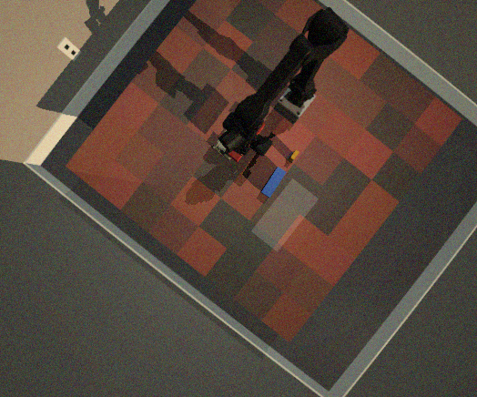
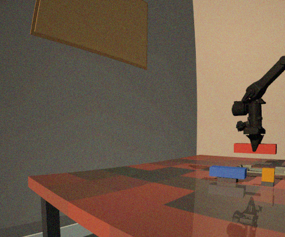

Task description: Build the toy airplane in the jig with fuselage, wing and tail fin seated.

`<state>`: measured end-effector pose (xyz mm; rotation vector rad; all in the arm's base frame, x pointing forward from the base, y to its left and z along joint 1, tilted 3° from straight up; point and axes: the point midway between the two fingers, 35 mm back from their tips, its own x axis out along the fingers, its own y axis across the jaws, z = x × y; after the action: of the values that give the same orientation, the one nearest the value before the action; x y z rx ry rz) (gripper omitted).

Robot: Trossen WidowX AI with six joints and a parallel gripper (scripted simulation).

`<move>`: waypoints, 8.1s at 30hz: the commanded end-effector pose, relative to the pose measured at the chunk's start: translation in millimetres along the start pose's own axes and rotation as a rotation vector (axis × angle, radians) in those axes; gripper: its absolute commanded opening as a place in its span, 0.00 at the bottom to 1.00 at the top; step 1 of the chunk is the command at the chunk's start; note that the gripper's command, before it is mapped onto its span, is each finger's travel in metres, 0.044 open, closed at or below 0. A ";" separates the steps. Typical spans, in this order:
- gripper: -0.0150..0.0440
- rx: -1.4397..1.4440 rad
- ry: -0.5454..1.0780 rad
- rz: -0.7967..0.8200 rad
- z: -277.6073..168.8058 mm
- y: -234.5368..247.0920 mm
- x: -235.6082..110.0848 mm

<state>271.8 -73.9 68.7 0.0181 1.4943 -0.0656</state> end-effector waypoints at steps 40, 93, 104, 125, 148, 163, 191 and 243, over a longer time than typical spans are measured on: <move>0.58 -0.055 -0.001 -0.001 -14.1 -62.0 30.1; 0.91 -0.054 0.003 -0.005 -14.1 -62.2 67.5; 1.00 -0.054 0.001 -0.004 -9.0 -64.6 24.7; 1.00 -0.071 -0.003 0.008 41.9 18.7 -32.8; 1.00 -0.070 -0.008 0.023 57.6 194.7 13.5; 1.00 -0.070 -0.008 0.023 58.2 195.5 39.1; 0.73 -0.070 -0.008 0.023 57.7 195.9 72.4; 0.25 -0.072 -0.019 0.032 62.1 195.4 -38.0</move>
<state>342.4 119.7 94.0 -0.0171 1.4846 0.0213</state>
